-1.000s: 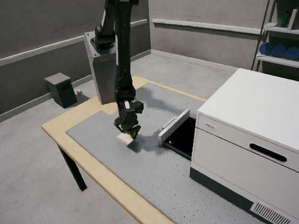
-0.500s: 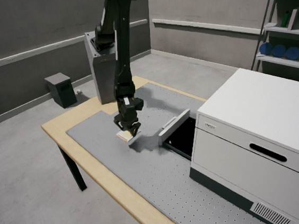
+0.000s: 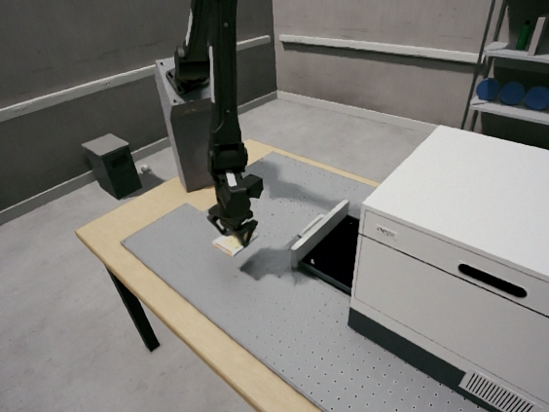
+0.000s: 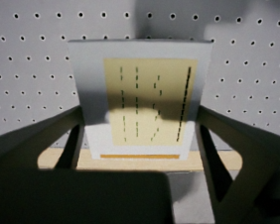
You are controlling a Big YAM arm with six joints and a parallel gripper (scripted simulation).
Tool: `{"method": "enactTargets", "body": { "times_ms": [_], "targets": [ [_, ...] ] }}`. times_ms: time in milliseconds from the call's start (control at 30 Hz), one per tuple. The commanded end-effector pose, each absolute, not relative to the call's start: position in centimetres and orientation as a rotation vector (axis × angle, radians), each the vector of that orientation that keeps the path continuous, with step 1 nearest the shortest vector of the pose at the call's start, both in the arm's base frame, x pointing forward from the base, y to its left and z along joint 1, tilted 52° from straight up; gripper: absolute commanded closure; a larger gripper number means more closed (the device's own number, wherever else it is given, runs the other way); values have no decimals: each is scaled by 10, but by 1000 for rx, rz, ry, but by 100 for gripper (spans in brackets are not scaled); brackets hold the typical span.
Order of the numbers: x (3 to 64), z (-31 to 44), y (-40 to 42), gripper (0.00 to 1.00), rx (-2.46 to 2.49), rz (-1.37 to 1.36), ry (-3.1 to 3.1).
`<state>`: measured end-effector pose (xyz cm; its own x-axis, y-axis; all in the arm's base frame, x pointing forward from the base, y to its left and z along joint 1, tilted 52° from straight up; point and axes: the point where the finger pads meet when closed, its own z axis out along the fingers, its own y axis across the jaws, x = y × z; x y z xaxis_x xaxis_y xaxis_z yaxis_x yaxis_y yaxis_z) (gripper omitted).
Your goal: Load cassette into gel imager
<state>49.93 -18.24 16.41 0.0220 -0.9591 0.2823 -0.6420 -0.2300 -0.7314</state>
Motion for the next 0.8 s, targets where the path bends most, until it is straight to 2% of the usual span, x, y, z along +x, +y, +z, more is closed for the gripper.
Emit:
{"method": "enactTargets", "body": {
  "times_ms": [0, 500, 767],
  "targets": [
    [490, 176, -186, 22, -1901, -1089, 1624],
    [489, 181, -181, 22, -1897, -1086, 1619],
    [501, 198, -148, 22, -1861, -1092, 1620]
  ]
}}
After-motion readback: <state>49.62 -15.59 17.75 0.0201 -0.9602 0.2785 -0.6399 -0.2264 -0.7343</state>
